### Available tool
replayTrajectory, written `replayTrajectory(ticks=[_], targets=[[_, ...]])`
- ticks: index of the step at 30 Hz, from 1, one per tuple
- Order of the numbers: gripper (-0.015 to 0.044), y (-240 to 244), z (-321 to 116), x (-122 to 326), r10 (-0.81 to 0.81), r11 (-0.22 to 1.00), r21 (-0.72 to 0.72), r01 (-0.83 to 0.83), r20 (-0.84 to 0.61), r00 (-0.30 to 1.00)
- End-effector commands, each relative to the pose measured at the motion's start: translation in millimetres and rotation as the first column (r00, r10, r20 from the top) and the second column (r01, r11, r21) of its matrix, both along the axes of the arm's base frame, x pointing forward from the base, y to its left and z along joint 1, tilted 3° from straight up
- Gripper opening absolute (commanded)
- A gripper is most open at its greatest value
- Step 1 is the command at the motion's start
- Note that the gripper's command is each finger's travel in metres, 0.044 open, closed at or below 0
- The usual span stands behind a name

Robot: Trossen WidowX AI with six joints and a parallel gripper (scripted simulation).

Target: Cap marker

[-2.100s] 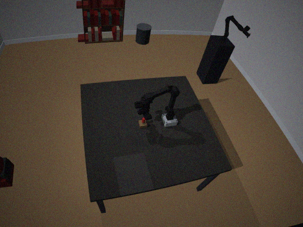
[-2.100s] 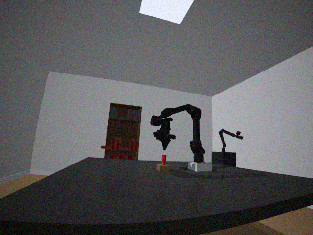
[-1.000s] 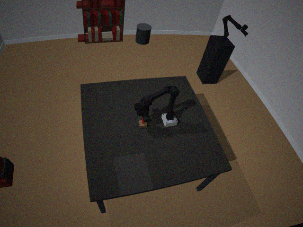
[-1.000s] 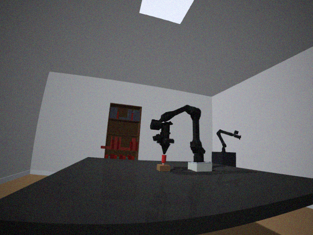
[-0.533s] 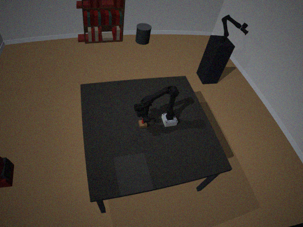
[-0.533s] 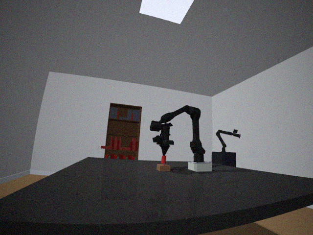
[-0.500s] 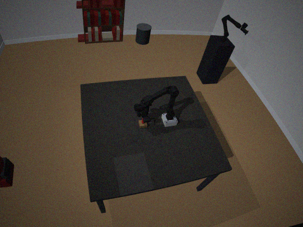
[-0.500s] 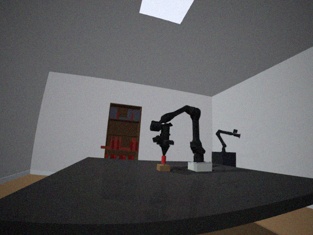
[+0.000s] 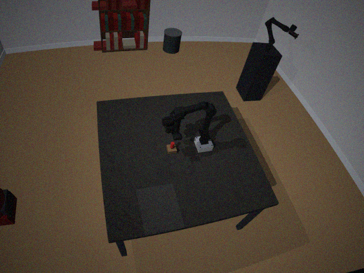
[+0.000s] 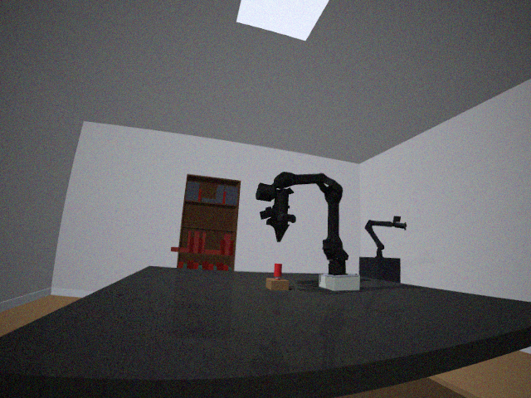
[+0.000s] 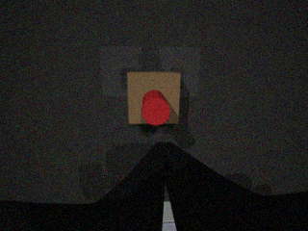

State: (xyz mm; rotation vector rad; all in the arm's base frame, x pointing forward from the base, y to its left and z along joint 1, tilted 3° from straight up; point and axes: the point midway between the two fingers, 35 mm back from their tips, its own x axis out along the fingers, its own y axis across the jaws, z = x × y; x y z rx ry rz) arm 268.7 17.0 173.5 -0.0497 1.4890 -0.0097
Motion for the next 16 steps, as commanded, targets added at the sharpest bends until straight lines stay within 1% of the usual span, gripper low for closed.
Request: replayTrajectory(ticks=[1,16], targets=[[0.0026,0.1,6.1,-2.1,-0.006,1.0,-0.001,0.006,-0.007,1.0],[0.042,0.1,6.1,-2.1,-0.006,1.0,-0.001,0.006,-0.007,1.0]])
